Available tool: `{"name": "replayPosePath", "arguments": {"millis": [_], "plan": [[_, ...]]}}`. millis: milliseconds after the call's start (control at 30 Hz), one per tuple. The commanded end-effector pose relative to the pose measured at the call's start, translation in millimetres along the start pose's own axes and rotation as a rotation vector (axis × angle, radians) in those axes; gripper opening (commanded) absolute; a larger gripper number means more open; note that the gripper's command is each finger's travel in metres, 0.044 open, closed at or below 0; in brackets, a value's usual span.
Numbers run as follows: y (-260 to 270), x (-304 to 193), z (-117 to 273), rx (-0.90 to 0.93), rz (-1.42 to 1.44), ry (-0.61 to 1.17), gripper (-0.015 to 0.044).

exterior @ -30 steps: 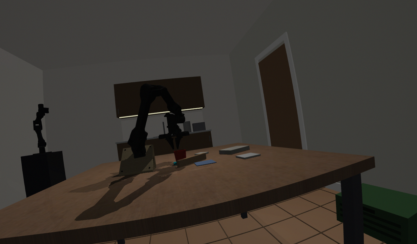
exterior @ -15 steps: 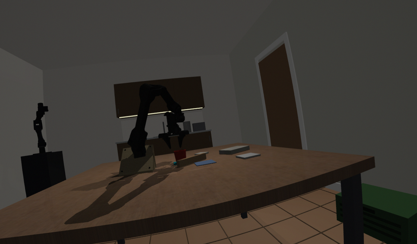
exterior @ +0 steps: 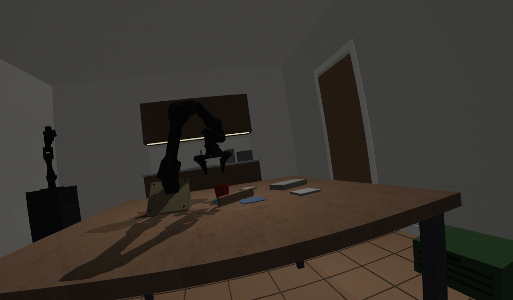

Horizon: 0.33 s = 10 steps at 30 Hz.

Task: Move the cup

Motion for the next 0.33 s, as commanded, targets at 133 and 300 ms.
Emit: {"name": "replayPosePath", "arguments": {"millis": [133, 300], "plan": [[-0.3, -1.1, 20.2, 0.003, -0.009, -0.009, 0.044], [-0.1, -1.0, 15.3, -0.002, -0.002, -0.005, 0.044]]}}
Point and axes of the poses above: the point midway between the two fingers, 35 mm back from their tips, its own z axis back along the fingers, its own y axis across the jaws, x = y × z, the point moved 6 cm from there along z, back along the fingers, and after that the axes turned 7 degrees about z, right-handed, at the moved point
